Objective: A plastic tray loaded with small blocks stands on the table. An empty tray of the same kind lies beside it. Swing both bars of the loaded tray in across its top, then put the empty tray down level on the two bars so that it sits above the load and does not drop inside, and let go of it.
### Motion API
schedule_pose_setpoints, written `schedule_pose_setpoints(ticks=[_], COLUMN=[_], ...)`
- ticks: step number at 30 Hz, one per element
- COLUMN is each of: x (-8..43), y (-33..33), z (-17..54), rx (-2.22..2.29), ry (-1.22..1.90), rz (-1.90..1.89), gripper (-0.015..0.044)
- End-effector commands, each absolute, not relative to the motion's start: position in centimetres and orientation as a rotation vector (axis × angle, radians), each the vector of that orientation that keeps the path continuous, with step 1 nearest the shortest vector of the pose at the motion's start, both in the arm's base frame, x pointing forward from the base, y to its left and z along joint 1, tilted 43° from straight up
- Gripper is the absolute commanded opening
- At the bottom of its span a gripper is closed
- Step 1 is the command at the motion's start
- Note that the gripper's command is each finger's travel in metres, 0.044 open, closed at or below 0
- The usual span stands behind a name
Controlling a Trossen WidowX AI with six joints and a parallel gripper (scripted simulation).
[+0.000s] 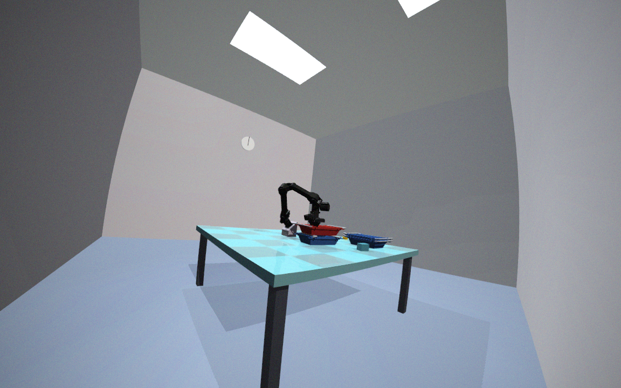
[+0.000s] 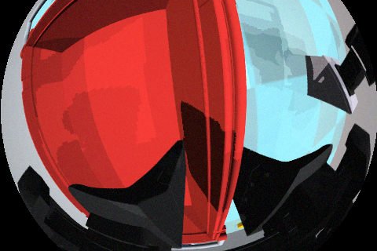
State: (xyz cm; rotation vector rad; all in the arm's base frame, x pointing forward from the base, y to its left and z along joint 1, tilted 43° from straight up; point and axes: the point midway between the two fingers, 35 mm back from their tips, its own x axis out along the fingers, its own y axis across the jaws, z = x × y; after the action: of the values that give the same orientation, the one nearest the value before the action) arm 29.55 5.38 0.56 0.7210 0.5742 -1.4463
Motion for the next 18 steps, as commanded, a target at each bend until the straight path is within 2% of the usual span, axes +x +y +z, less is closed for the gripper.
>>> schedule_pose_setpoints(ticks=[1,18], x=[29.43,29.43], y=[5.17,5.17], z=[0.48,0.48], rx=[0.716,0.716], ry=[0.579,0.579], rz=[-1.453,-1.453], gripper=[0.0176,0.0425])
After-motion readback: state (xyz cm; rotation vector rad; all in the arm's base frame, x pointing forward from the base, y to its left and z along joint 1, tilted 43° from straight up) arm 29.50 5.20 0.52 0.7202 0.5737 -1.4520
